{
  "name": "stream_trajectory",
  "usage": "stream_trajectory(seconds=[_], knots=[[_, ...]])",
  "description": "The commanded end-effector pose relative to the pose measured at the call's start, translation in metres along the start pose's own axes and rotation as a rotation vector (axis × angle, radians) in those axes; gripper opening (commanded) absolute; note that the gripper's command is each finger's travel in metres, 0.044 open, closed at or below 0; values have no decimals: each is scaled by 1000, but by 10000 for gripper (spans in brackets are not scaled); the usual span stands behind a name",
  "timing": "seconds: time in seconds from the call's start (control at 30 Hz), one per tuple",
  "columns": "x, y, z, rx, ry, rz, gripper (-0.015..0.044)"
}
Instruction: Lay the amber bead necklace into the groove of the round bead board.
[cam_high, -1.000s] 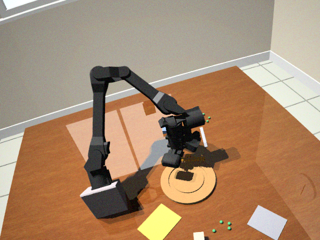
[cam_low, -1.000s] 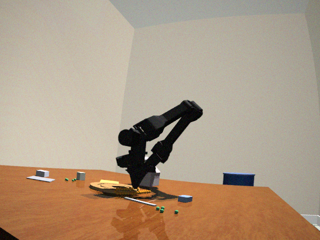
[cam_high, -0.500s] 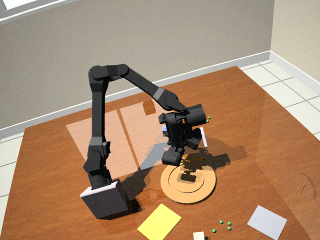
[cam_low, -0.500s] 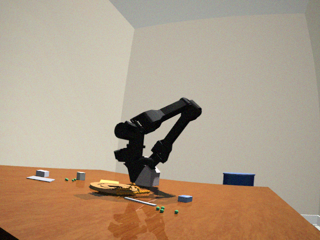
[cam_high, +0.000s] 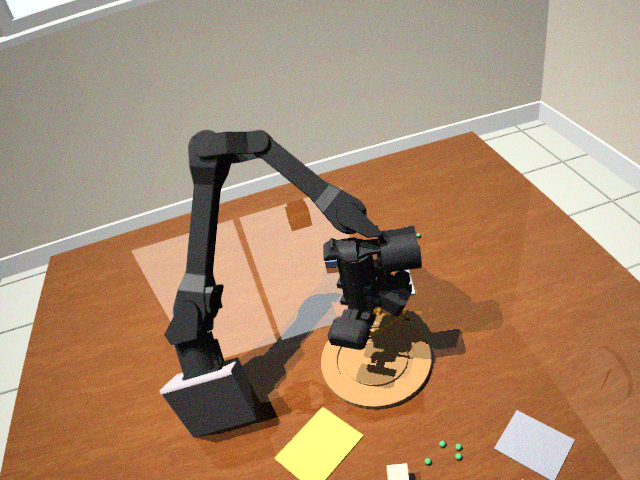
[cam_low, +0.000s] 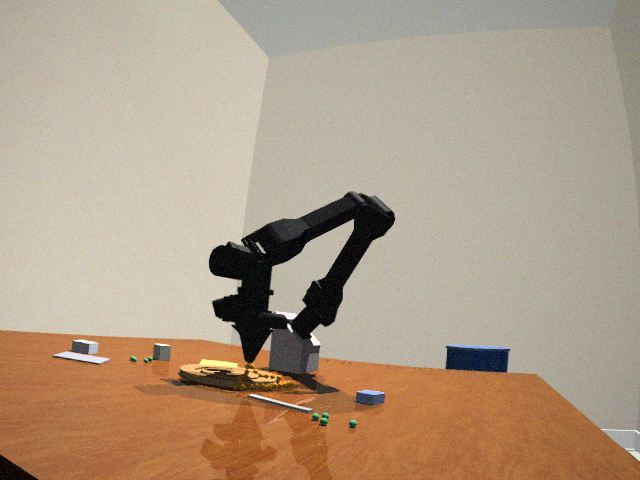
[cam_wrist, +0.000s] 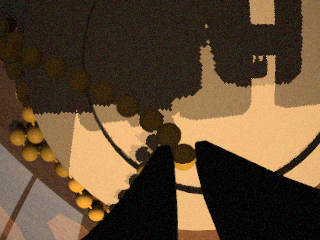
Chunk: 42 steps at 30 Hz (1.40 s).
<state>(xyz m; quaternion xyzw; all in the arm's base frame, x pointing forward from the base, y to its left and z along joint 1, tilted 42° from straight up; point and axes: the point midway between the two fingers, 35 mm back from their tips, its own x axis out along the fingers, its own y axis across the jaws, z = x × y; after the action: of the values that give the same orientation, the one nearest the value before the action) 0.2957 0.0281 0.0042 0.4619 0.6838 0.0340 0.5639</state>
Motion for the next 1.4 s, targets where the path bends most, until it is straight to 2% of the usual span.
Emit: stream_trajectory(seconds=[0.0,0.47,0.9,1.03,1.37], knots=[[4,-2,1,-7,-1,-5,0],[23,-2,1,-7,-1,-4,0],[19,-1,2,-11,-4,-4,341],[8,-2,2,-9,-2,-4,440],[0,-2,1,-7,-1,-5,440]])
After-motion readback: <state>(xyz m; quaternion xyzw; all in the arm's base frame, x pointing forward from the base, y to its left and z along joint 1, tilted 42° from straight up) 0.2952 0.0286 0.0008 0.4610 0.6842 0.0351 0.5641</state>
